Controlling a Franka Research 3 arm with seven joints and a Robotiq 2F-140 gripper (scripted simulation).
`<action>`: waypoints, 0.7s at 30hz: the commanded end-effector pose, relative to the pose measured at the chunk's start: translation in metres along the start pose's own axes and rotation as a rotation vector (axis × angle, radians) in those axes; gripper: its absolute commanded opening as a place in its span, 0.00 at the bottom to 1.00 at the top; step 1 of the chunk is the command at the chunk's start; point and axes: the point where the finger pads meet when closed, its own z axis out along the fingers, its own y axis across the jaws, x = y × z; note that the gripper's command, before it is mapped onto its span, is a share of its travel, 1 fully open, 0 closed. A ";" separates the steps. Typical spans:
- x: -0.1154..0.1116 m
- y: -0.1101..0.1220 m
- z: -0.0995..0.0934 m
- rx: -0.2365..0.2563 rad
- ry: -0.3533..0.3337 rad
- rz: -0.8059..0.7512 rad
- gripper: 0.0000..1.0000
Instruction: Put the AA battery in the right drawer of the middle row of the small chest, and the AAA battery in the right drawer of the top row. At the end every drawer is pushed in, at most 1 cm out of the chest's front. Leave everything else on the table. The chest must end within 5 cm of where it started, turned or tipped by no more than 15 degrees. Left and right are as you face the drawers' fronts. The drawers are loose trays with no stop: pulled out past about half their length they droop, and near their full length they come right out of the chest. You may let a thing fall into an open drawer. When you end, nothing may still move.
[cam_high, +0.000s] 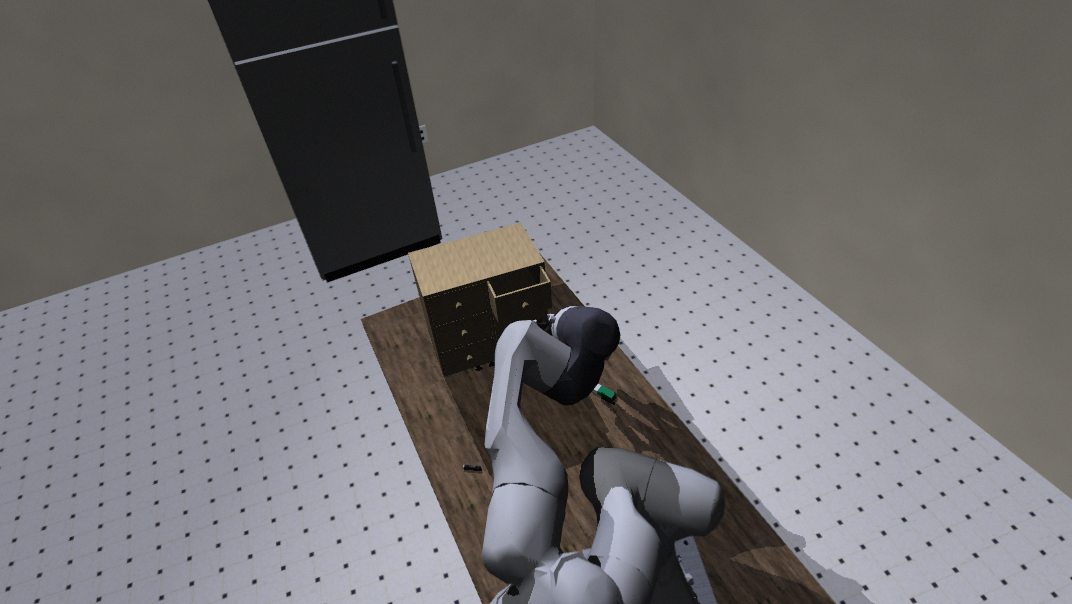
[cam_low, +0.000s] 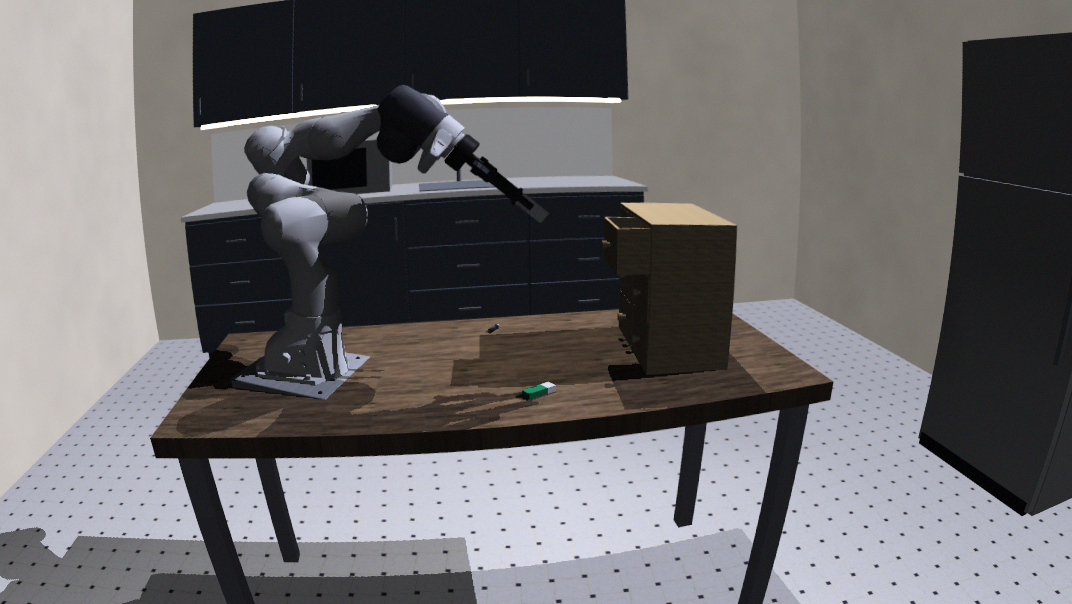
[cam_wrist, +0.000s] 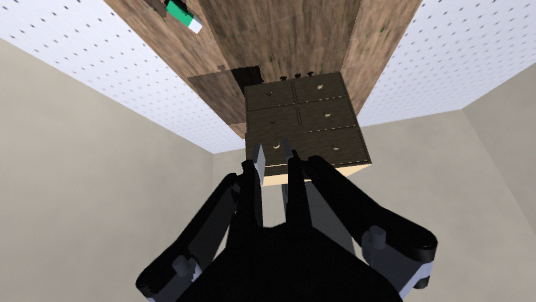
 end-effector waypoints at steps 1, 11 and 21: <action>0.019 0.002 -0.002 -0.005 0.114 0.090 0.20; 0.017 0.002 -0.045 -0.021 0.477 0.089 0.20; 0.015 0.002 -0.069 -0.030 0.689 0.087 0.20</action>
